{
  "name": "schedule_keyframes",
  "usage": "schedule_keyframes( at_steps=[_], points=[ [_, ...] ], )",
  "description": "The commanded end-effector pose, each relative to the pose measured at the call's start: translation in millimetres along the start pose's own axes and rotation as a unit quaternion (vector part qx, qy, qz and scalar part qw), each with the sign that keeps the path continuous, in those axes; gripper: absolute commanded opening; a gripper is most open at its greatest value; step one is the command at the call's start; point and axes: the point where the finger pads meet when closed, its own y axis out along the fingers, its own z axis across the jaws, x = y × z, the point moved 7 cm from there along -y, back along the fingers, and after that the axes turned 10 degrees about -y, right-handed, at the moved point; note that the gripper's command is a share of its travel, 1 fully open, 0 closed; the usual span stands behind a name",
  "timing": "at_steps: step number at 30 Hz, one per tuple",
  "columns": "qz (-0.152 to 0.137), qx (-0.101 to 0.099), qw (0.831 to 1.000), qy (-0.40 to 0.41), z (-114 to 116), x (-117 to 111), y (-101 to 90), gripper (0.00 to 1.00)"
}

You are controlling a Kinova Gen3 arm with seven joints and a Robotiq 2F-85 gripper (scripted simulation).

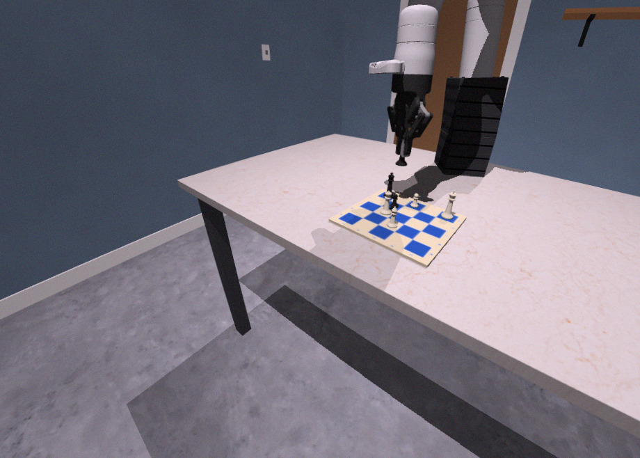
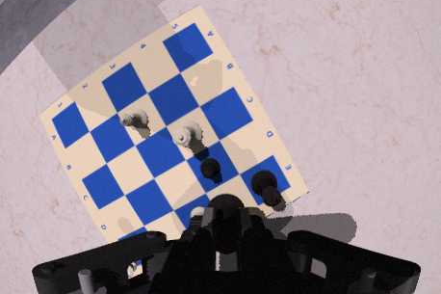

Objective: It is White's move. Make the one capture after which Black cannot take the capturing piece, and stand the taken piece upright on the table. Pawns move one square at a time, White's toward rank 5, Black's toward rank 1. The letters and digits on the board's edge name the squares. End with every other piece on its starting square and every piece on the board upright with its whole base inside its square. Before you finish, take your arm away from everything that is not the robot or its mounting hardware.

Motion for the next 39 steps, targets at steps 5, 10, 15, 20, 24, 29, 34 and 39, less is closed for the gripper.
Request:
schedule_keyframes(
  at_steps=[5, 10, 15, 20, 24, 29, 34, 39],
  points=[
    [-0.003, -0.005, 0.999, 0.032, -30, 45, 2.5, 0.0],
    [-0.002, -0.004, 0.999, 0.052, -39, 64, 3.3, 0.0],
    [0.001, 0.002, 0.997, 0.078, -47, 90, 3.2, 0.0],
    [0.004, 0.006, 0.996, 0.092, -49, 103, 2.6, 0.0],
    [0.004, 0.007, 0.996, 0.094, -49, 105, 2.4, 0.0],
    [0.004, 0.007, 0.996, 0.094, -49, 105, 2.4, 0.0],
    [0.004, 0.007, 0.996, 0.094, -49, 105, 2.4, 0.0],
    [0.004, 0.007, 0.996, 0.094, -49, 105, 2.9, 0.0]
  ],
)
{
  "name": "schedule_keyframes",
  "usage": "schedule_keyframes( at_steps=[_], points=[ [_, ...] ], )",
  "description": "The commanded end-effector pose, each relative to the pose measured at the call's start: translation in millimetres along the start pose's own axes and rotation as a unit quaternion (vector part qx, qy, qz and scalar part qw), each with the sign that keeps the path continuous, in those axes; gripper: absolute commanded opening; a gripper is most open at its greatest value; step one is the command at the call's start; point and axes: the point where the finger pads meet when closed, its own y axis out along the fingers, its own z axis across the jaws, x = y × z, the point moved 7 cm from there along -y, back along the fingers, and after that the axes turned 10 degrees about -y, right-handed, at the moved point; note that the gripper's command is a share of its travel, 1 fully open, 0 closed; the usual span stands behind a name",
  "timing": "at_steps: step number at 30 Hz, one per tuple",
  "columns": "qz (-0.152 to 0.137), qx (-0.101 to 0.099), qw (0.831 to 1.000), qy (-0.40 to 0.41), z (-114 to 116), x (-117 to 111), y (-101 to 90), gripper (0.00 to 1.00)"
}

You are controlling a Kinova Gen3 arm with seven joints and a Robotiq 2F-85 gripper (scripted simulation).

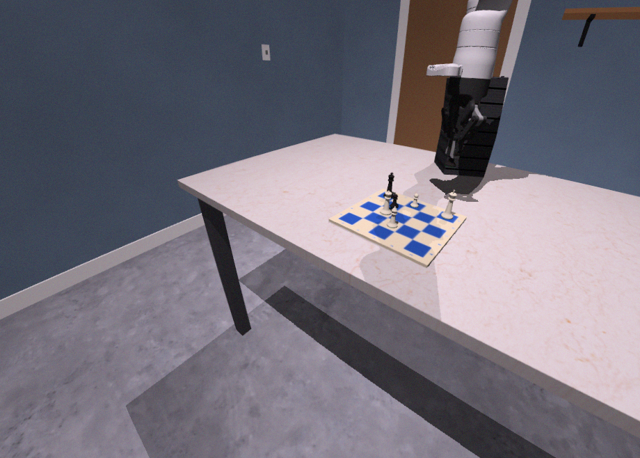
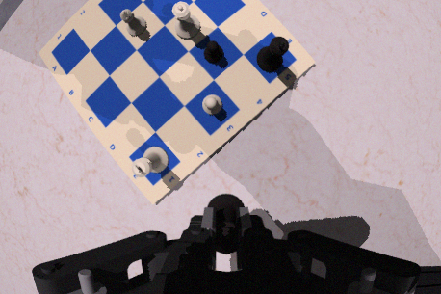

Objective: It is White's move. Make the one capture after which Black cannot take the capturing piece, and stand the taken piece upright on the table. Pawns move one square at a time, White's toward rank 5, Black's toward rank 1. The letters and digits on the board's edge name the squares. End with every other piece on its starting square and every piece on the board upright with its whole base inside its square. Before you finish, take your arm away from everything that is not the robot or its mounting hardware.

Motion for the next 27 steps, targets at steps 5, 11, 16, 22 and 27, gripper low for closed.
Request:
schedule_keyframes(
  at_steps=[5, 11, 16, 22, 27],
  points=[
    [0.0, 0.0, 1.0, 0.0, 0, 0, 2.5, 0.0],
    [0.0, 0.0, 1.0, 0.0, 0, 0, 17.6, 0.0],
    [0.0, 0.0, 1.0, 0.0, 0, 0, 39.5, 0.0],
    [0.0, 0.0, 1.0, 0.0, 0, 0, 59.5, 0.0],
    [0.0, 0.0, 1.0, 0.0, 0, 0, 81.2, 0.0]
  ],
)
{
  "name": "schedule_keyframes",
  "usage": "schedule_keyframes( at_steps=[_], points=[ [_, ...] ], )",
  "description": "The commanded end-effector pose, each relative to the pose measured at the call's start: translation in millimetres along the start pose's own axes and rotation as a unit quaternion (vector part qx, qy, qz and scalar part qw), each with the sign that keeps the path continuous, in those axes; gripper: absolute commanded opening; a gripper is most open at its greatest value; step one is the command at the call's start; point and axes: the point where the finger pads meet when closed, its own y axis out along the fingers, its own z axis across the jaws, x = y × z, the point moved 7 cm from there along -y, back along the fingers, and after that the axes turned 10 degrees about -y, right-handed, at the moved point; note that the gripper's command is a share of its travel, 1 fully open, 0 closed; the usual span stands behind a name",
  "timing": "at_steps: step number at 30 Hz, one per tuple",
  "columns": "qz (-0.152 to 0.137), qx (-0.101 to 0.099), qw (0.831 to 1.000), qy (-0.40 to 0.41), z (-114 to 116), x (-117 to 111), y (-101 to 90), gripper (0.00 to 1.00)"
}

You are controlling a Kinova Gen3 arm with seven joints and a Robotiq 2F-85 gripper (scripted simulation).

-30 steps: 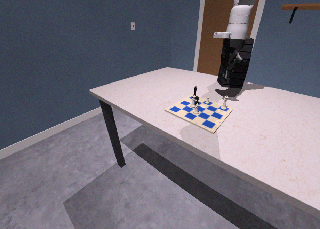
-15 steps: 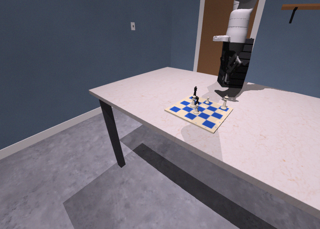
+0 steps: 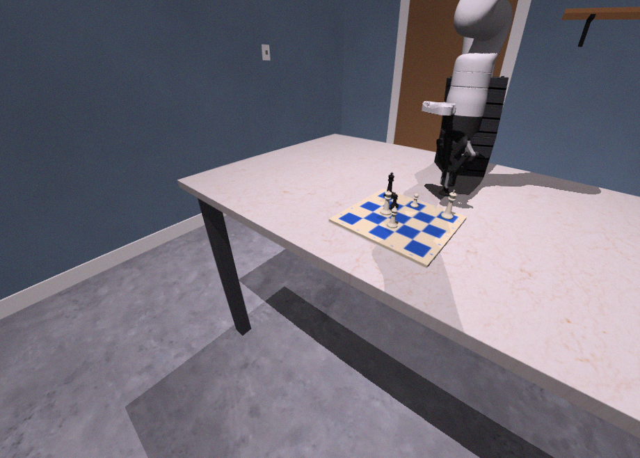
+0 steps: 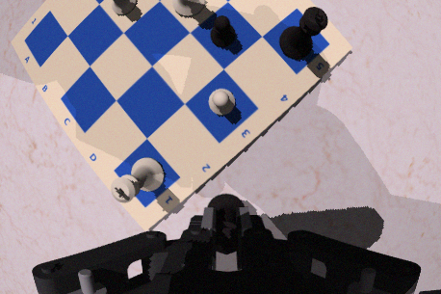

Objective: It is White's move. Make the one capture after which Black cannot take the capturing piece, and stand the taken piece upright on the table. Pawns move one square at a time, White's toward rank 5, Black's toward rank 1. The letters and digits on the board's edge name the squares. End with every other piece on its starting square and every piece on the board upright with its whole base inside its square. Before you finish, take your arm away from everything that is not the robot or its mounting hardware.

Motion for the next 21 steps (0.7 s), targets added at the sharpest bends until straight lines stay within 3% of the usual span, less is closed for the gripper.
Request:
schedule_keyframes(
  at_steps=[1, 7, 21],
  points=[
    [-0.004, 0.009, 1.0, -0.002, 7, 3, 16.3, 0.0],
    [-0.004, 0.009, 1.0, -0.002, 7, 3, 26.9, 0.0],
    [-0.004, 0.009, 1.0, -0.002, 7, 3, 27.4, 0.0]
  ],
)
